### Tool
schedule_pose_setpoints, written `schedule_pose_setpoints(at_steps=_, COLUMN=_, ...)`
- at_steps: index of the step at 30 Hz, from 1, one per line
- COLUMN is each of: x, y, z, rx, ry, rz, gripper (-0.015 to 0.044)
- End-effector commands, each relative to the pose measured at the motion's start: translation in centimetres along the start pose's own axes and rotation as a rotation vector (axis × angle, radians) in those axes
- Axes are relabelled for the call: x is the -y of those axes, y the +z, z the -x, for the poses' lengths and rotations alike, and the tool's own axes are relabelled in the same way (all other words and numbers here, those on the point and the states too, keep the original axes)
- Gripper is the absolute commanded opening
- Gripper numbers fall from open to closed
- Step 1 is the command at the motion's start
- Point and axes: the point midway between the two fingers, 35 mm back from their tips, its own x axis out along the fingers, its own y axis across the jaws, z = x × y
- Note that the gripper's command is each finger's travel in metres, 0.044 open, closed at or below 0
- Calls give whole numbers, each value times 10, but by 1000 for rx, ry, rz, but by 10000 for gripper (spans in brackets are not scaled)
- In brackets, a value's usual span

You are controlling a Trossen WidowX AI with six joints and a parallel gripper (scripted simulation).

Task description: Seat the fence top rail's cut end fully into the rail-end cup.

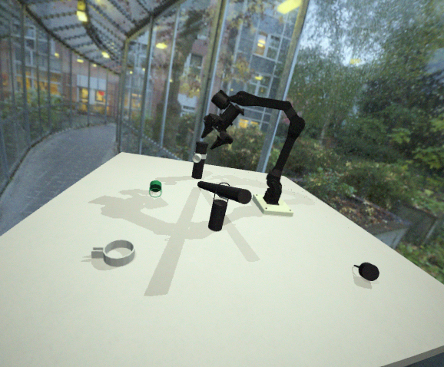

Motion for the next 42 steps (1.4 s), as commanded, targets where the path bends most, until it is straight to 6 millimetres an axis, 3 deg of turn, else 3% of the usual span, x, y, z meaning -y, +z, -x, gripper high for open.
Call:
schedule_pose_setpoints(at_steps=1, x=58, y=-37, z=-19, rx=-17, ry=-25, rz=626, gripper=440)
schedule_pose_setpoints(at_steps=5, x=67, y=-46, z=-22, rx=-23, ry=-27, rz=738, gripper=440)
schedule_pose_setpoints(at_steps=23, x=67, y=-46, z=-22, rx=-23, ry=-27, rz=738, gripper=440)
schedule_pose_setpoints(at_steps=32, x=50, y=-62, z=-64, rx=-22, ry=-28, rz=738, gripper=440)
schedule_pose_setpoints(at_steps=42, x=50, y=-63, z=-71, rx=-22, ry=-28, rz=738, gripper=440)
